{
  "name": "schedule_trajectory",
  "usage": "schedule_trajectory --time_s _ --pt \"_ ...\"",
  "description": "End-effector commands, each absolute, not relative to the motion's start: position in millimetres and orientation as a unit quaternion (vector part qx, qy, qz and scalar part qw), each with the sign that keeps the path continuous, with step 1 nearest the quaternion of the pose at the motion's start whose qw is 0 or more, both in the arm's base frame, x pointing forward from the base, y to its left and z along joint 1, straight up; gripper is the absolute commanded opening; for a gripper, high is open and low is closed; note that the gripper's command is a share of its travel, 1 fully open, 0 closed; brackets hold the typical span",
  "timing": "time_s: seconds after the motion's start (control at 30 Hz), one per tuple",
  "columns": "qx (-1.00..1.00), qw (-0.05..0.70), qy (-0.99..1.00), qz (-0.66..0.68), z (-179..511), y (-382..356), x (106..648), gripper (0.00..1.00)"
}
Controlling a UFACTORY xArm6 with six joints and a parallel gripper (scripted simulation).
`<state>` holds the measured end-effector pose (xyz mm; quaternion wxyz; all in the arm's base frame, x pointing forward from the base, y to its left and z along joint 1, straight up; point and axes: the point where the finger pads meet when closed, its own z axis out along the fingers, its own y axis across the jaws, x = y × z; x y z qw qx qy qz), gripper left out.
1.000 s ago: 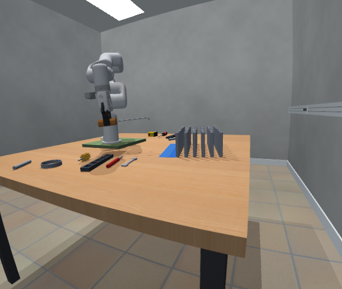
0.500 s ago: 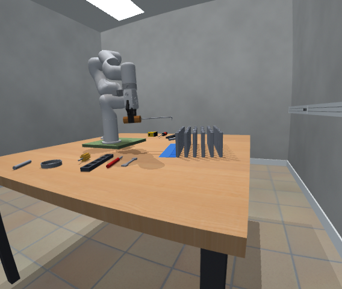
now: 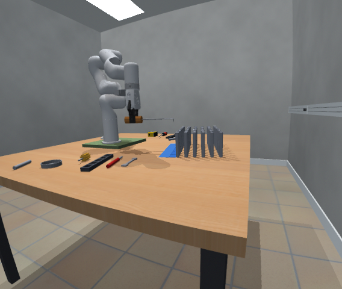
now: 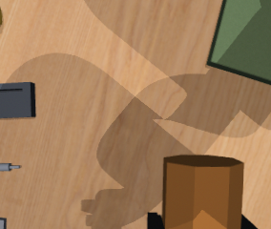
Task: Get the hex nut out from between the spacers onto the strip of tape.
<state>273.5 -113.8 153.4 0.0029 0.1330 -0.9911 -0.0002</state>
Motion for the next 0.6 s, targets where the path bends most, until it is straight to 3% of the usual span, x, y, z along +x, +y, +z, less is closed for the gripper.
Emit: schedule_trajectory --time_s 0.0,0.57 --pt "0.133 0.001 -0.991 0.001 154 -114 275 0.0" --pt "0.133 -0.002 -0.991 0.001 125 -114 276 0.0"
